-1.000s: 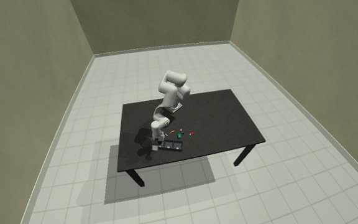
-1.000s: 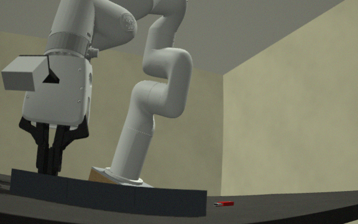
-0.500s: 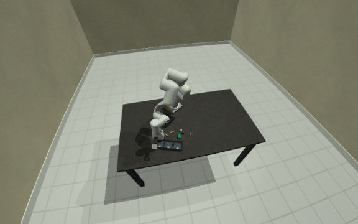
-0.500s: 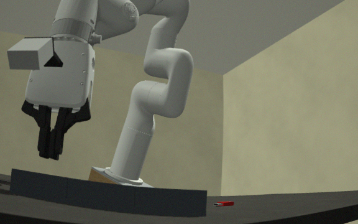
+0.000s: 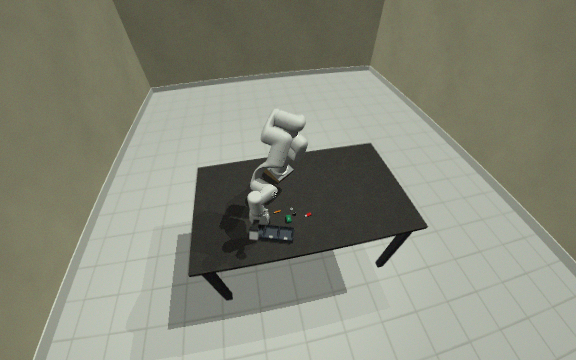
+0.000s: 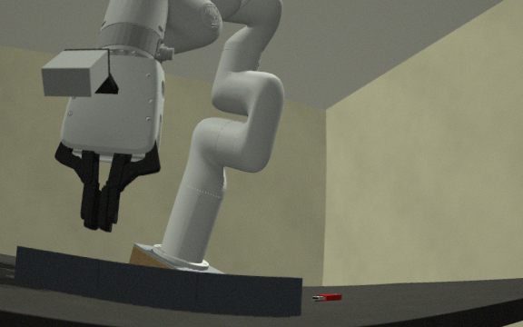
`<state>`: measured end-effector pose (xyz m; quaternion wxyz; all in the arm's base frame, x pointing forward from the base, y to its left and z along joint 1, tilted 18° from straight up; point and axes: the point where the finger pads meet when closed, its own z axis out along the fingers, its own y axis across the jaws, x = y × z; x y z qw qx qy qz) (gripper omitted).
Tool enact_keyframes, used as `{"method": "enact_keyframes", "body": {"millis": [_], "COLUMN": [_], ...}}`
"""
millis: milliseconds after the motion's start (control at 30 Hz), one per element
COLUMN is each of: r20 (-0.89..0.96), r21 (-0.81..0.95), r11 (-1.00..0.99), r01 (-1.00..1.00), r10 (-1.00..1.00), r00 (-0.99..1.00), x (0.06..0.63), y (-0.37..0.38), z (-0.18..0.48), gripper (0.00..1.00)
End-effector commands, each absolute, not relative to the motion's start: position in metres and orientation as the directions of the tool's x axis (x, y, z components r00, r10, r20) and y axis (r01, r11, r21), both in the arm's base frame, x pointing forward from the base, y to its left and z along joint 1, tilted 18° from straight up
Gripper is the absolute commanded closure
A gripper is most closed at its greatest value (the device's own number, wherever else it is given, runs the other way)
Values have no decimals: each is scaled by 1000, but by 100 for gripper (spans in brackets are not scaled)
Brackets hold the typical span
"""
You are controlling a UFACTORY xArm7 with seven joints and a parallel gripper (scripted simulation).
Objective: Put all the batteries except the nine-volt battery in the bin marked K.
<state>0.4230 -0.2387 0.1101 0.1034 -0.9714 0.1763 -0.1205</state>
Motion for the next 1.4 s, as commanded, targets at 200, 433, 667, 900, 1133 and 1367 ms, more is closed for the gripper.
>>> {"method": "enact_keyframes", "body": {"millis": [200, 433, 667, 900, 1133, 1367], "r20": [202, 202, 202, 202, 202, 202], "r21": [-241, -241, -241, -241, -241, -241], "r11": [-917, -917, -917, -917, -917, -917], "r01": [-318, -318, -318, -318, -318, -318], "r10": [-368, -368, -368, -368, -368, -368], "r00": [908, 908, 908, 908, 908, 908], "x": [445, 445, 449, 453, 457, 457], "y": [-190, -190, -187, -185, -183, -183], "z": [126, 126, 111, 98, 83, 83], "gripper": [93, 93, 93, 93, 93, 93]}}
